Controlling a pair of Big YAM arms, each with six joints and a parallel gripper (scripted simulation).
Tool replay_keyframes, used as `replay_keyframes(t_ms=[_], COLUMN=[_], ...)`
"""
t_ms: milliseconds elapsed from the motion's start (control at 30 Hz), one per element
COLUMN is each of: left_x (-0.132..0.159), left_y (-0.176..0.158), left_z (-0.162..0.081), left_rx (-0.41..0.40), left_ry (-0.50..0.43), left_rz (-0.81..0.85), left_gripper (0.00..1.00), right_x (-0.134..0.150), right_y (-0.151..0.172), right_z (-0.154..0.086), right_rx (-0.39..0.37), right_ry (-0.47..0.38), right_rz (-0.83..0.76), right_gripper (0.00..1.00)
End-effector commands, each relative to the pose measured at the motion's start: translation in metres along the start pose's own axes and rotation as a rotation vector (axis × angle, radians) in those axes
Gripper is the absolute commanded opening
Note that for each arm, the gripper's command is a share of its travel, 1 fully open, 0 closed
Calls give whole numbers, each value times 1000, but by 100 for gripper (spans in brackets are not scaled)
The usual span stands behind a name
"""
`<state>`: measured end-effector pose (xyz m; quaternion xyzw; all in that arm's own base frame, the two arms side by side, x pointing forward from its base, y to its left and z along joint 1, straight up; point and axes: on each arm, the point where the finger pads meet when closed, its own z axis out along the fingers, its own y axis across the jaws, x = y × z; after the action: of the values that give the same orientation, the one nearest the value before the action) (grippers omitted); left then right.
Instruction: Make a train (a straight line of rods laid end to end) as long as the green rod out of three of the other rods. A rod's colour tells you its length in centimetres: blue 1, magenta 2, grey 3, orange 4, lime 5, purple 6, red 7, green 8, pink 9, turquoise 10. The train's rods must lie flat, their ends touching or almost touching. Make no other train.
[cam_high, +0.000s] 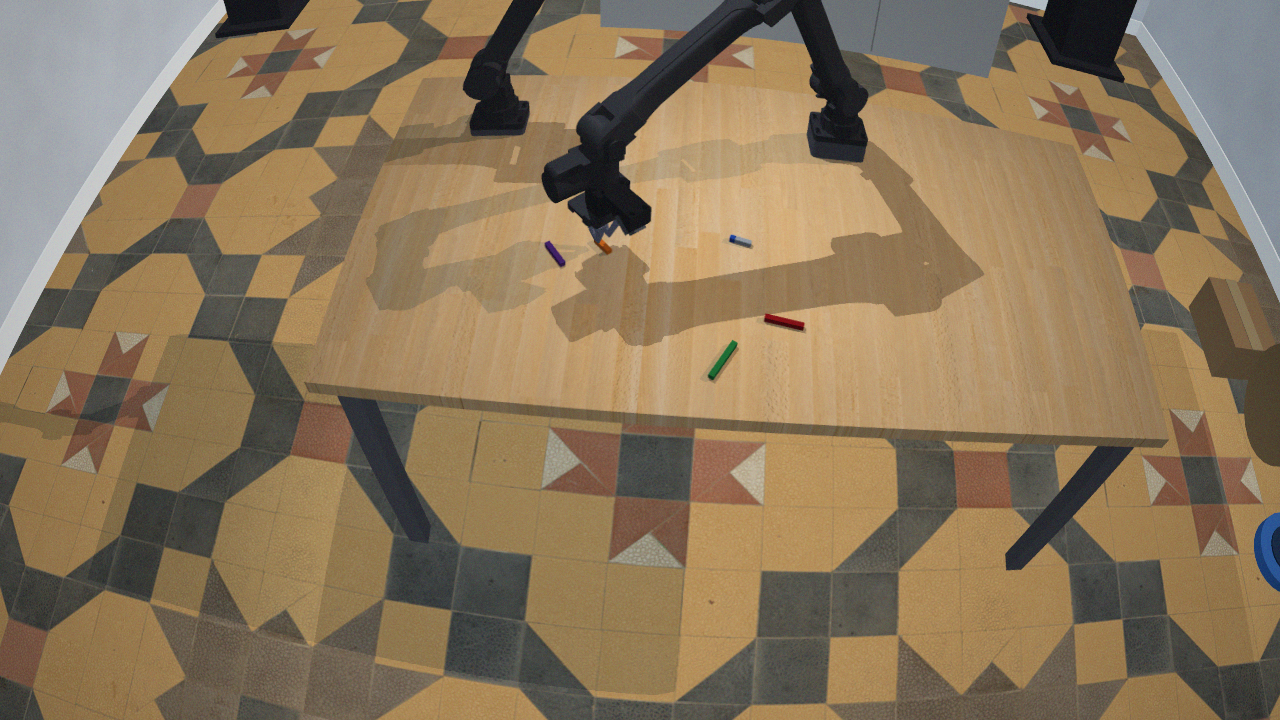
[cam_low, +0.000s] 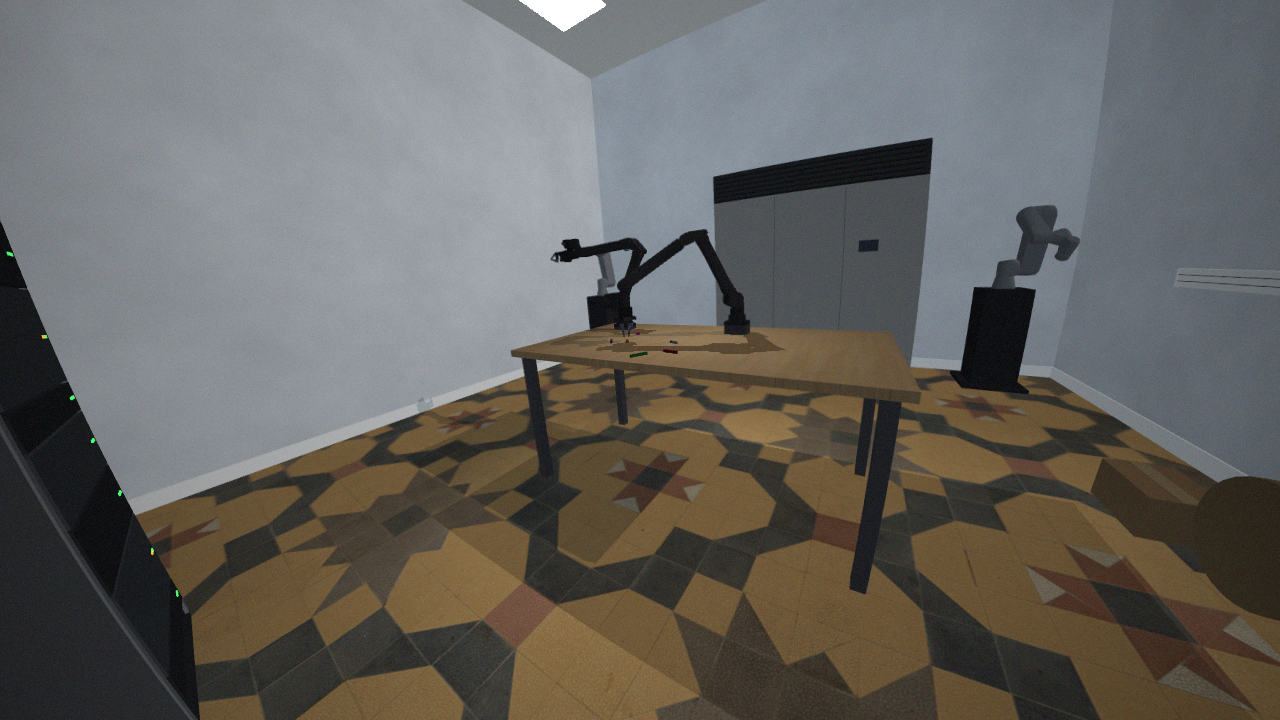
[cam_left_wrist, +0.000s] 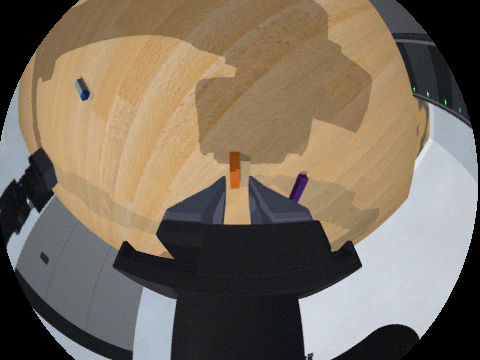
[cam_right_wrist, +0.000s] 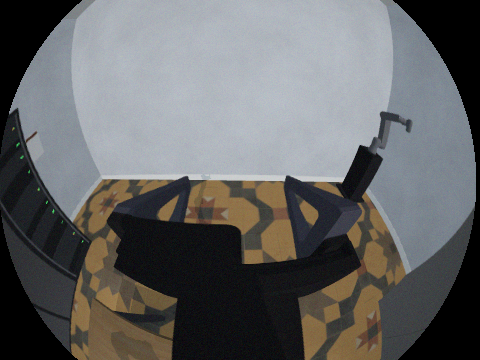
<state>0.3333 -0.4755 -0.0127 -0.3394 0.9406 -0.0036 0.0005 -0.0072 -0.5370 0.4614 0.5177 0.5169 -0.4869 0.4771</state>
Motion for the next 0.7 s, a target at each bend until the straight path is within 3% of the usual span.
replay_keyframes(t_ms=[0,200,233,667], left_x=[8,8,8,8], left_y=[2,3,1,2], left_z=[13,16,4,12], left_rx=[-10,-11,3,-6], left_ry=[-3,-3,-1,-2], left_rz=[2,2,2,2], left_gripper=[23,23,23,23], right_x=[-39,-39,-39,-39], right_y=[-6,-6,-6,-6], right_z=[5,5,5,5], right_rx=[12,12,12,12], right_ry=[-70,-70,-70,-70], right_rz=[10,10,10,10], right_gripper=[100,100,100,100])
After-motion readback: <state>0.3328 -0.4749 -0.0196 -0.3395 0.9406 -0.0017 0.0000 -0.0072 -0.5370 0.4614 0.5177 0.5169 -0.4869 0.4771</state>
